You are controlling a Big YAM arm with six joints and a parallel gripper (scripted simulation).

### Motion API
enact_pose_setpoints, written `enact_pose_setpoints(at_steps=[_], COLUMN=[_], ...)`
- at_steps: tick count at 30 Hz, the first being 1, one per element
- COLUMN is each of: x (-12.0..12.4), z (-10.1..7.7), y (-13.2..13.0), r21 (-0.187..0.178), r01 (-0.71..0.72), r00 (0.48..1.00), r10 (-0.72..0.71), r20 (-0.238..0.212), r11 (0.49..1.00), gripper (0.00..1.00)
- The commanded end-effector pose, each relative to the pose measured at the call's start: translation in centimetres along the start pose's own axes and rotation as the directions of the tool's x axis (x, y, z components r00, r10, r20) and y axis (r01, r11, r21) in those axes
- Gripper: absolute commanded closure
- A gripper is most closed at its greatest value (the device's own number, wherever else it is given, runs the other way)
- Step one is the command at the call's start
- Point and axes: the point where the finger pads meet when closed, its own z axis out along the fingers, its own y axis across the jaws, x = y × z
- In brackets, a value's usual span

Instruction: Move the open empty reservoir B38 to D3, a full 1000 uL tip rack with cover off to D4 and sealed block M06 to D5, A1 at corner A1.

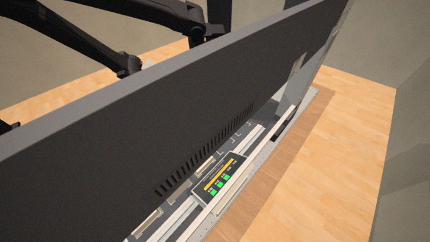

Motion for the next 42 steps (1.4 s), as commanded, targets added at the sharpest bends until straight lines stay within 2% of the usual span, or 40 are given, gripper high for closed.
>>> enact_pose_setpoints(at_steps=[1, 17, 19, 23, 26, 27, 28, 42], x=[-2.4, -10.2, -10.2, -12.2, -12.3, -11.9, -11.0, -12.1], z=[-2.0, -2.1, -2.1, -2.1, -2.1, -3.2, -1.6, -1.3], y=[-2.3, -3.3, -3.3, -3.6, -3.6, -4.1, -1.7, 4.3], r21=[0.056, 0.054, 0.054, 0.053, 0.054, 0.068, 0.044, 0.039], r01=[-0.053, -0.05, -0.05, -0.049, -0.049, -0.066, -0.041, -0.039], r00=[0.998, 0.998, 0.998, 0.998, 0.998, 0.995, 0.999, 0.998], r10=[0.05, 0.048, 0.048, 0.046, 0.046, 0.061, 0.039, 0.037], r20=[0.045, 0.05, 0.05, 0.049, 0.048, 0.073, 0.037, 0.04], r11=[0.997, 0.997, 0.997, 0.997, 0.997, 0.995, 0.998, 0.998], gripper=[1.0, 1.0, 1.0, 1.0, 1.0, 1.0, 1.0, 1.0])
